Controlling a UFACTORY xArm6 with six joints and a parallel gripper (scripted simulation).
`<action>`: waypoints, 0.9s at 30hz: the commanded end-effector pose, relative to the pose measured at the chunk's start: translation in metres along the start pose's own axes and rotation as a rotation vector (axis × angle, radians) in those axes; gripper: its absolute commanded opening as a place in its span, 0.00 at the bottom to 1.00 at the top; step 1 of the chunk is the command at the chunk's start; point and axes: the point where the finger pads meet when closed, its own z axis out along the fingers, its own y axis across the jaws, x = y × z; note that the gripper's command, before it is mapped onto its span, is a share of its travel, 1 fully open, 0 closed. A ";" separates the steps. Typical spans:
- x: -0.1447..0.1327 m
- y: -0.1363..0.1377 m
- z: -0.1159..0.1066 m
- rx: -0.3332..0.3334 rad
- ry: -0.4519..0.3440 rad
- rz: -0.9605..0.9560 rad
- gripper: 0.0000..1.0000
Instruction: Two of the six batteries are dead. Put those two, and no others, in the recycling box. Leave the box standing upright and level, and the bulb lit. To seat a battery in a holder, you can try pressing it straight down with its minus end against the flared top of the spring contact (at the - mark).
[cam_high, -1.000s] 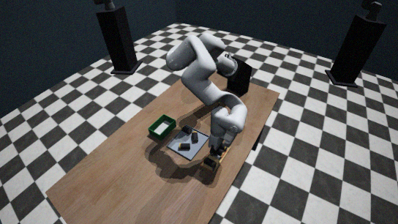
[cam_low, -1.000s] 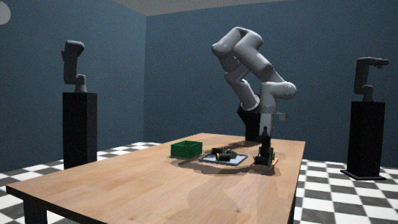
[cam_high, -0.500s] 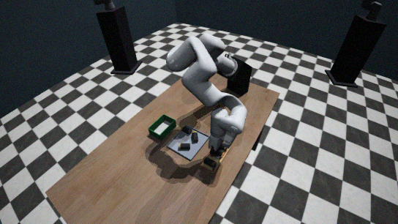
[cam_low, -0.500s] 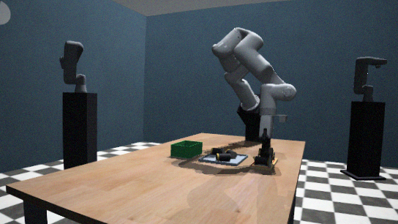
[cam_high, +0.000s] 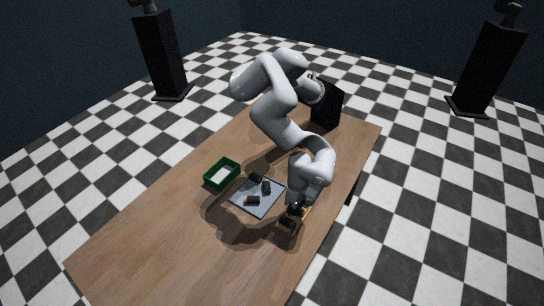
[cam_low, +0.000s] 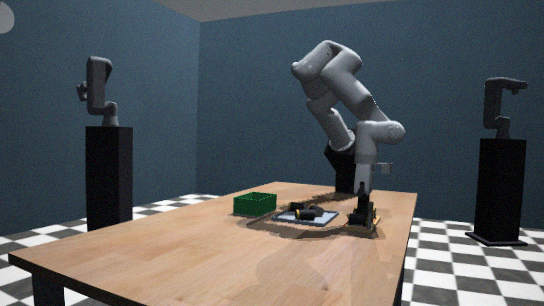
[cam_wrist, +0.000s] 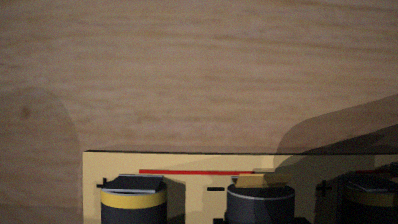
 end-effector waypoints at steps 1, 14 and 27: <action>0.001 0.001 0.003 -0.002 0.002 0.001 0.28; 0.001 0.001 0.003 -0.002 0.002 0.001 0.28; 0.001 0.001 0.003 -0.002 0.002 0.001 0.51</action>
